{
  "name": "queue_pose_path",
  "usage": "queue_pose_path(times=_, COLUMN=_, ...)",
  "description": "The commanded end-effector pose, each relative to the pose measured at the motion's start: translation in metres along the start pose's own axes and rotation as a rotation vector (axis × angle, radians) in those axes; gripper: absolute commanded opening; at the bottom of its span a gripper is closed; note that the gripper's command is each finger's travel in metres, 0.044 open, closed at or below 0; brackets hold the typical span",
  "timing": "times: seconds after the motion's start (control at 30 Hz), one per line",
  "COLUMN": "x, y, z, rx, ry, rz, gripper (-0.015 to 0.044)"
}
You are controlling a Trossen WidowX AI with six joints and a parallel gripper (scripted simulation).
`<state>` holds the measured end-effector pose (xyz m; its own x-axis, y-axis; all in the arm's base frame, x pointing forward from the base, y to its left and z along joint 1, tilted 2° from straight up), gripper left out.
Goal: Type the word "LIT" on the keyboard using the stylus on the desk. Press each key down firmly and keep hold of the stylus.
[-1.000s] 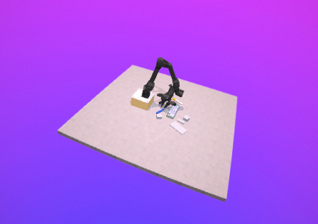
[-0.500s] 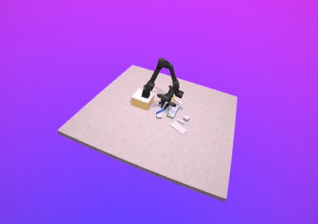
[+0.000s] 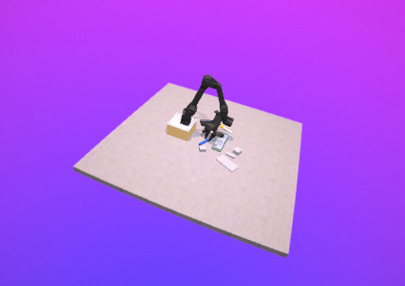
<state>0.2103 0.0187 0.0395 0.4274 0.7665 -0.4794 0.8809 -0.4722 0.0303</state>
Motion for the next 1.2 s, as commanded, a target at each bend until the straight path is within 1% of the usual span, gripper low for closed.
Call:
queue_pose_path(times=0.0, x=0.002, y=0.000, z=0.004, rx=0.000, ry=-0.008, rz=-0.006, gripper=0.0150)
queue_pose_path(times=0.2, x=0.002, y=0.000, z=0.005, rx=0.000, ry=-0.008, rz=-0.006, gripper=0.0150)
queue_pose_path(times=0.37, x=0.002, y=0.000, z=0.004, rx=0.001, ry=-0.001, rz=-0.001, gripper=0.0019)
queue_pose_path(times=0.47, x=0.002, y=0.000, z=0.003, rx=0.001, ry=-0.001, rz=-0.001, gripper=0.0000)
queue_pose_path(times=0.9, x=-0.022, y=-0.001, z=-0.039, rx=0.000, ry=-0.002, rz=-0.001, gripper=0.0000)
queue_pose_path(times=1.17, x=-0.023, y=0.000, z=-0.035, rx=0.005, ry=-0.002, rz=-0.017, gripper=0.0000)
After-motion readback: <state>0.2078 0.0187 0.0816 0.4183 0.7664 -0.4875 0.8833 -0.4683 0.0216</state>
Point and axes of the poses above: the point midway between the two fingers, 35 mm back from their tips, its own z axis out along the fingers, its own y axis across the jaws, x = y × z, the point moved 9 cm from there along -z, back along the fingers, and after that the axes turned 3 degrees about -z, right-handed, at the moved point
